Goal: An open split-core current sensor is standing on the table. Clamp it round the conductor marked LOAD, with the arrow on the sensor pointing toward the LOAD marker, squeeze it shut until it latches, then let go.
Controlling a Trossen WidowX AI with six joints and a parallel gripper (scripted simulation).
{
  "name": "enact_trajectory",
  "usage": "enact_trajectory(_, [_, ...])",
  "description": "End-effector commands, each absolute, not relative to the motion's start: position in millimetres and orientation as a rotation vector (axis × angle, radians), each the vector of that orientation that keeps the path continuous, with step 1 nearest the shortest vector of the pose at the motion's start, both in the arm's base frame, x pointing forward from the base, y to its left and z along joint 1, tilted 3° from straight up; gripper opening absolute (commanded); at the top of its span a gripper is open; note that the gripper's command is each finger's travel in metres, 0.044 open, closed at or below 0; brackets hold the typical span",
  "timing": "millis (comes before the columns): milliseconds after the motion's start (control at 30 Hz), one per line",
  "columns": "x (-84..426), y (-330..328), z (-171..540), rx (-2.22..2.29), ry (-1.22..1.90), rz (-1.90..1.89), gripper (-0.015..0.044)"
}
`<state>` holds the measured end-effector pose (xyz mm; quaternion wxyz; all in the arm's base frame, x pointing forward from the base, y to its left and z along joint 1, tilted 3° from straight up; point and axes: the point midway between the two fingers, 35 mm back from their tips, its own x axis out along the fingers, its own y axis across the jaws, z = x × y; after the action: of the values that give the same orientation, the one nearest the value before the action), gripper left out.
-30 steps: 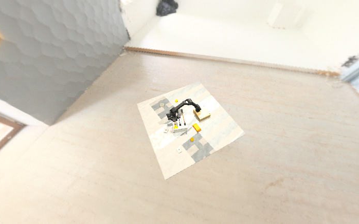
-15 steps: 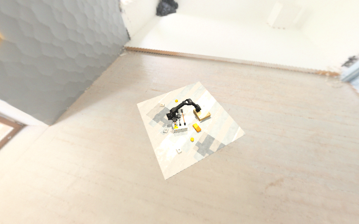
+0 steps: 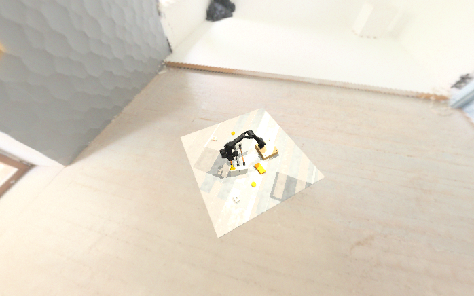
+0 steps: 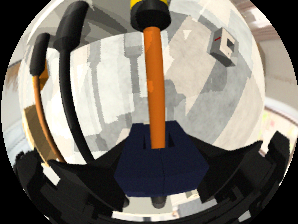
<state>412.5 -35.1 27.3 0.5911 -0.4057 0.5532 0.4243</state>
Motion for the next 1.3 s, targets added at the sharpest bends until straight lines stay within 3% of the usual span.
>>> enact_trajectory(0, [412.4,-35.1,27.2,-0.944,1.287,0.987,0.0])
enact_trajectory(233, [412.4,-35.1,27.2,-0.944,1.287,0.987,0.0])
enact_trajectory(800, [412.6,-35.0,28.6,-0.941,1.29,0.991,0.044])
enact_trajectory(1200, [412.6,-35.1,27.5,-0.944,1.287,0.987,0.0125])
enact_trajectory(1267, [412.6,-35.1,27.5,-0.944,1.287,0.987,0.0101])
